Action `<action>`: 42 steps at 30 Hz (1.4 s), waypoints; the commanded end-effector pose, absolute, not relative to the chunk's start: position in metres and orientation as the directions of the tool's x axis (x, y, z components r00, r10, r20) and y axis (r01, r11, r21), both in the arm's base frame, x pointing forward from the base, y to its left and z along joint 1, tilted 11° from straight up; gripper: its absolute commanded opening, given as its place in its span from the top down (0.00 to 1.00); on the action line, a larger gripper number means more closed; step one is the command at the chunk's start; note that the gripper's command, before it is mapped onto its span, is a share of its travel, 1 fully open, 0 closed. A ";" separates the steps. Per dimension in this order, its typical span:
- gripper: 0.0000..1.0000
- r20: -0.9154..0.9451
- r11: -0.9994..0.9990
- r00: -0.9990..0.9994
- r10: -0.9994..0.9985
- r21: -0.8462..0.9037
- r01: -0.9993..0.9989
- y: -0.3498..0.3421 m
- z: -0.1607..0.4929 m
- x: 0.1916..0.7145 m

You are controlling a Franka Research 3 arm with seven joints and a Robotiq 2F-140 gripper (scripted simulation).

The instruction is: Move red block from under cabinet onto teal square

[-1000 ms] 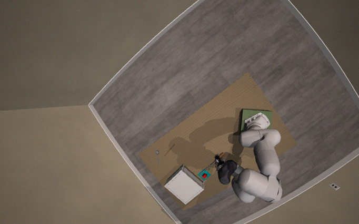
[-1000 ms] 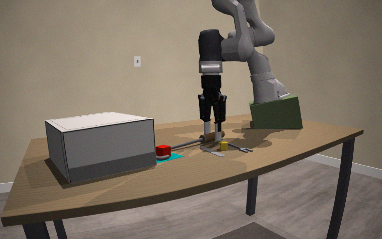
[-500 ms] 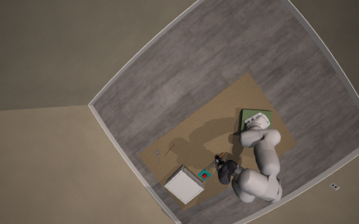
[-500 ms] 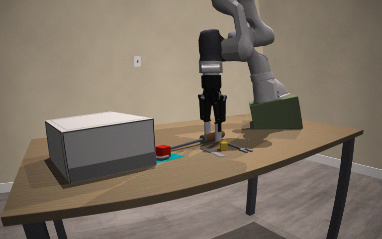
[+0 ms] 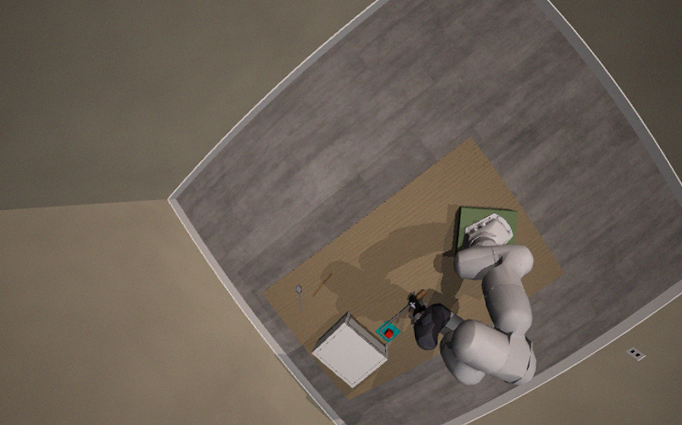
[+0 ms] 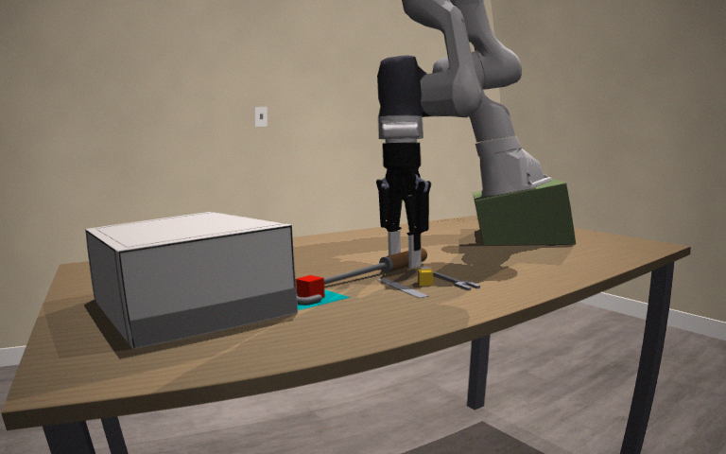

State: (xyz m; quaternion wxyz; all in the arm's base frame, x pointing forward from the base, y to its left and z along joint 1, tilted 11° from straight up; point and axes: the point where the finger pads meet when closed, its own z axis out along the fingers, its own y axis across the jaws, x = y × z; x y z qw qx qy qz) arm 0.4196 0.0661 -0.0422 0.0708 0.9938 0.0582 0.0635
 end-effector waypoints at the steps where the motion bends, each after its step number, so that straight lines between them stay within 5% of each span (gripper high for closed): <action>1: 0.66 0.120 -0.982 0.984 0.132 0.148 0.114 0.067 -0.041 0.421; 42: 0.66 0.117 -0.982 0.984 0.133 0.147 0.115 0.076 0.019 0.411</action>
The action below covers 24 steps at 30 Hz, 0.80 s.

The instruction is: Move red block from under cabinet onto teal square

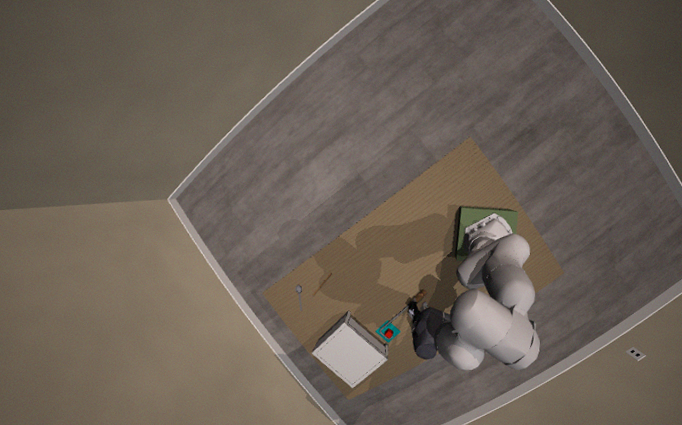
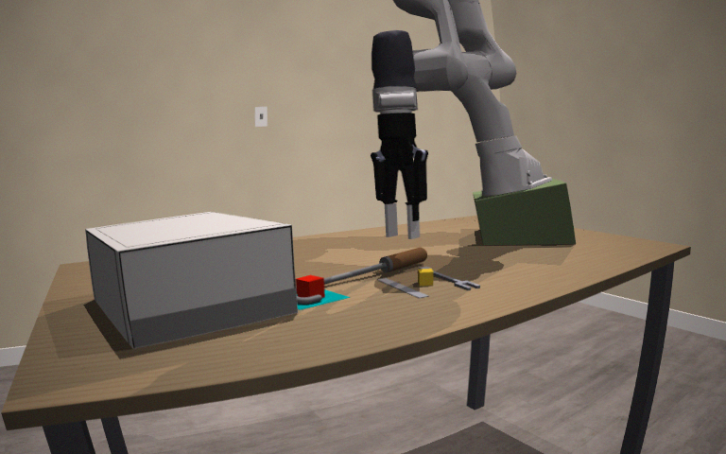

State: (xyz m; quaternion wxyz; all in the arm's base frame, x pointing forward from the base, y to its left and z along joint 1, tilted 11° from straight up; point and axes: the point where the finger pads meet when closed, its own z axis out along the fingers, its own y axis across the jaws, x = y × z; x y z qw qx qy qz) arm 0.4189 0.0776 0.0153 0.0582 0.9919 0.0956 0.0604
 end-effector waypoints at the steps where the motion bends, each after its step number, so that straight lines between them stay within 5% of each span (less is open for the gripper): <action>1: 0.66 0.119 -0.982 0.984 0.132 0.148 0.114 0.076 0.021 0.412; 24: 0.66 0.120 -0.982 0.984 0.132 0.148 0.114 0.086 0.103 0.401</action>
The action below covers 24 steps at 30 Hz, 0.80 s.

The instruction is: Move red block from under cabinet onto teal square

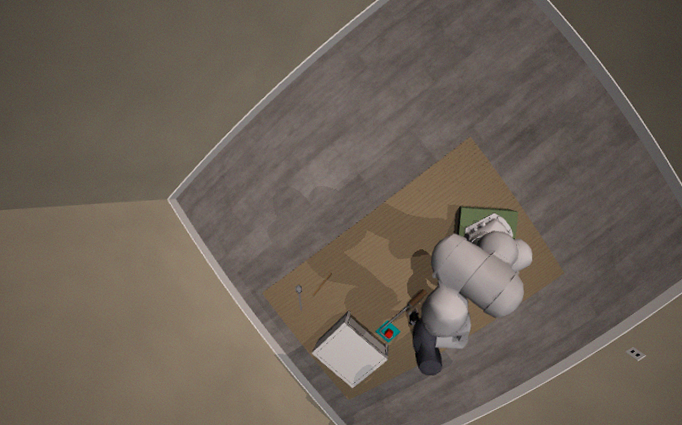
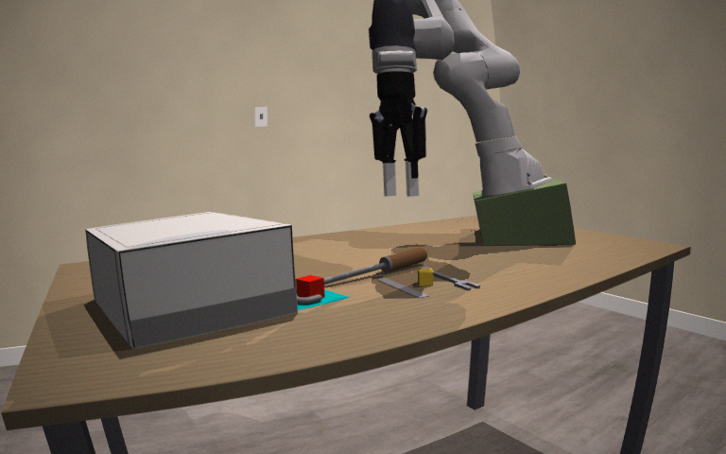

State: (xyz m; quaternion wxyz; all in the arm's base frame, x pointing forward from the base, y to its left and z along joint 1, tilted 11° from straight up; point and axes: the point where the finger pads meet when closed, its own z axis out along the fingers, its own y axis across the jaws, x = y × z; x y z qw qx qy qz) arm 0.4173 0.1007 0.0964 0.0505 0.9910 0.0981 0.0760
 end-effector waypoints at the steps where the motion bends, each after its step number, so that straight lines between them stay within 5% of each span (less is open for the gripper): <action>1: 0.66 0.120 -0.982 0.984 0.132 0.148 0.114 0.087 0.106 0.400; 24: 0.66 0.120 -0.982 0.984 0.132 0.148 0.114 0.089 0.120 0.398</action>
